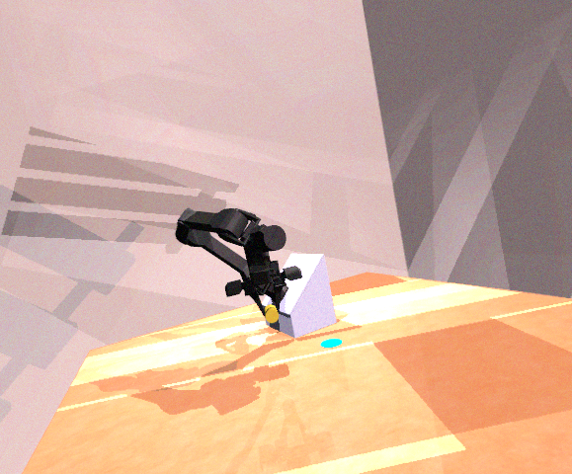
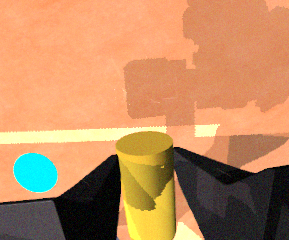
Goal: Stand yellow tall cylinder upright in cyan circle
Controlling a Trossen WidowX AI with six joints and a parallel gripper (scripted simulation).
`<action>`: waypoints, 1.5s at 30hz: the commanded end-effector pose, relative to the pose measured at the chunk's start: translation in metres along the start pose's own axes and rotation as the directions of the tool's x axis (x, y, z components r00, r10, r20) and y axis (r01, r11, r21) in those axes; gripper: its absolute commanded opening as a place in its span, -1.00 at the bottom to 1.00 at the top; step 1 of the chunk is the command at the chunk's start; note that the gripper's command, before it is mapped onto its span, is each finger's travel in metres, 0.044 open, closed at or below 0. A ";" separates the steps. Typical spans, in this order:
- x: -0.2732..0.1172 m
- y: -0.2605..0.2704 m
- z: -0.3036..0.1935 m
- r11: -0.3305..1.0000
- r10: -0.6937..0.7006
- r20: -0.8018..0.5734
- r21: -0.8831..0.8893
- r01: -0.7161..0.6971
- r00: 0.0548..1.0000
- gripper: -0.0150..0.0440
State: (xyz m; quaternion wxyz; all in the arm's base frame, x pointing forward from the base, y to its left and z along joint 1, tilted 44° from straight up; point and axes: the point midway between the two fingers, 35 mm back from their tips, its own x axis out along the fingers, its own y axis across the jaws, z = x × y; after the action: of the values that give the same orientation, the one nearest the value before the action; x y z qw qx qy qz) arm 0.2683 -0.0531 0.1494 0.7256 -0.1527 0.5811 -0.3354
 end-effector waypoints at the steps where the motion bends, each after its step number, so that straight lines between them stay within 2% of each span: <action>1: 0.002 0.008 -0.002 0.998 0.004 -0.013 -0.069 -0.005 1.000 -0.14; 22: 0.000 0.039 -0.009 0.920 0.012 -0.021 -0.392 -0.020 1.000 -0.14; 45: -0.002 0.071 -0.020 0.719 0.013 -0.029 -0.694 -0.030 0.999 -0.14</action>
State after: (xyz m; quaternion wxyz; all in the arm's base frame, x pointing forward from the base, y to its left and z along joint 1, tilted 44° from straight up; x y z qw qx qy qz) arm 0.2729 0.0005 0.1079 0.6281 -0.3884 0.6661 -0.1052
